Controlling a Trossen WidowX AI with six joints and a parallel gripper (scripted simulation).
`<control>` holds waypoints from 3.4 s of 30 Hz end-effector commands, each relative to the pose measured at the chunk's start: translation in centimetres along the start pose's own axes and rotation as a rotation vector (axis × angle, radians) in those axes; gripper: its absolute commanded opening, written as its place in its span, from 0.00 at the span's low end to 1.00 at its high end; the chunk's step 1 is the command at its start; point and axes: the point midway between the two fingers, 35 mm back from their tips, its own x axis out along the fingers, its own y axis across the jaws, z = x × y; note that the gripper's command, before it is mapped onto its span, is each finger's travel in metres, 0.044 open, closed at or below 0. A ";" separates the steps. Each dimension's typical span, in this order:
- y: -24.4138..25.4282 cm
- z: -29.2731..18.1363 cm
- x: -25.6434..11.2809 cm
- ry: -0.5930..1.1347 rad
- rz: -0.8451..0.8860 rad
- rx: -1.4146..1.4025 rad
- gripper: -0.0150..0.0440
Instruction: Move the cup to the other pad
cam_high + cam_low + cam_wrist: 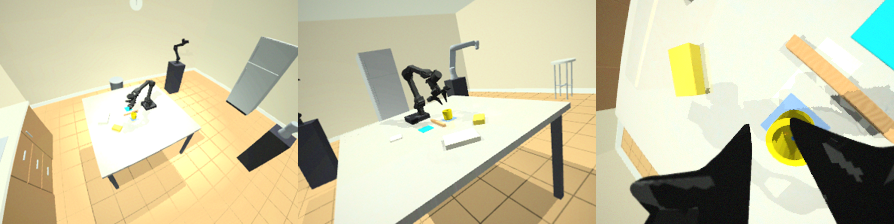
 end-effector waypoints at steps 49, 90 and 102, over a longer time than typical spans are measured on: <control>-5.4 -6.4 5.9 0.182 -0.415 0.273 0.54; -5.8 -6.7 6.8 0.185 -0.411 0.273 0.25; -4.5 -6.0 4.0 0.183 -0.413 0.273 0.25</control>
